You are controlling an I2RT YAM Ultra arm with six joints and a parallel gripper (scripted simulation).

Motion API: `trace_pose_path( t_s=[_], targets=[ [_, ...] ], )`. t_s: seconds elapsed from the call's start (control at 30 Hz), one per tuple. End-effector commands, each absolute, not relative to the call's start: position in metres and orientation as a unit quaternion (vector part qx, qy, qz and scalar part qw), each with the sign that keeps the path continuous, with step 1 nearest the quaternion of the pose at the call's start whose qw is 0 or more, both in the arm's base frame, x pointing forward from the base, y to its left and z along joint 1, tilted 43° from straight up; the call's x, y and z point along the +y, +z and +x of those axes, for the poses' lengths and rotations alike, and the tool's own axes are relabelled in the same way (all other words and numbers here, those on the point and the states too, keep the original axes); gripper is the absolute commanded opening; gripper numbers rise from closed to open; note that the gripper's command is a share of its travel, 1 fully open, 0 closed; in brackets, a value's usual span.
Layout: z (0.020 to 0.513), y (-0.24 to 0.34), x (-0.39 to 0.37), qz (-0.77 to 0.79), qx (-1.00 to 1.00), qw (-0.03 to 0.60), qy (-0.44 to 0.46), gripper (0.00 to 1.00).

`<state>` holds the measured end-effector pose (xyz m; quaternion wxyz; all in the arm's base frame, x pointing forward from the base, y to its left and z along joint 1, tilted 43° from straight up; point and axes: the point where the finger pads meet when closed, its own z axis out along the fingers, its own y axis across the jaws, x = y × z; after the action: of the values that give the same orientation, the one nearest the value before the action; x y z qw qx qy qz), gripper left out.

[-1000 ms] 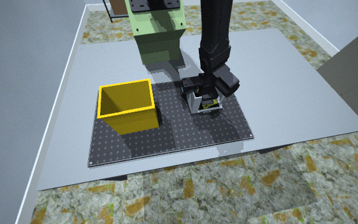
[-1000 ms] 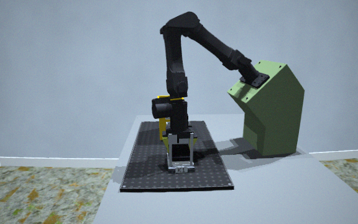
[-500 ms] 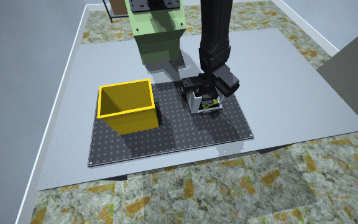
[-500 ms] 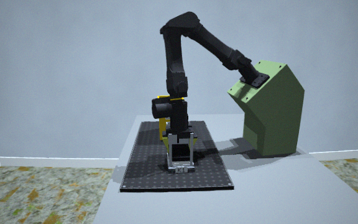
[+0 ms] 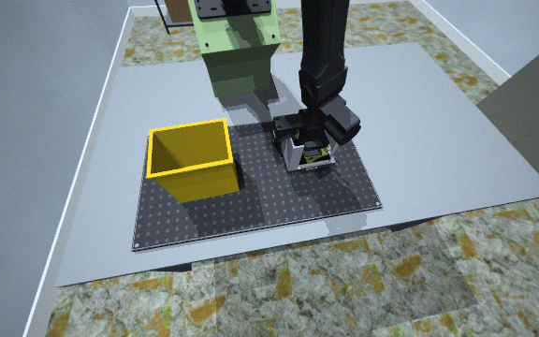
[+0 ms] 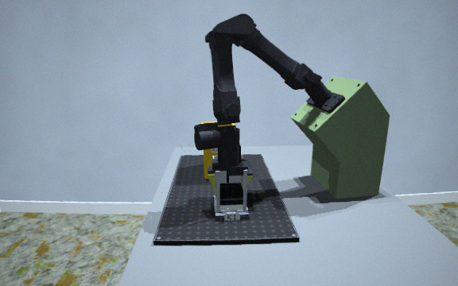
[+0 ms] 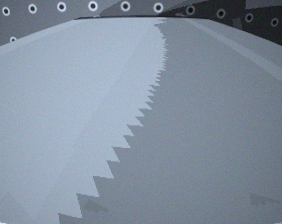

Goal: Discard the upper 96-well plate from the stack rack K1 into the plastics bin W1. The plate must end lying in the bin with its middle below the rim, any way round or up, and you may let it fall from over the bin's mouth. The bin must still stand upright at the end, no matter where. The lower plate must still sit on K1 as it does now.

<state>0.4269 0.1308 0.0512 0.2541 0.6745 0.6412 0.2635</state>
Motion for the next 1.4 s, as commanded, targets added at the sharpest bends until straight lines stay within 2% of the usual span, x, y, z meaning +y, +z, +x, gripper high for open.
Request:
trace_pose_path(
  t_s=[0.0,1.37],
  targets=[
    [0.422,0.062,0.135,0.670,0.643,0.252,0.271,0.00],
    [0.382,0.104,0.135,0.671,0.643,0.252,0.271,0.00]
  ],
)
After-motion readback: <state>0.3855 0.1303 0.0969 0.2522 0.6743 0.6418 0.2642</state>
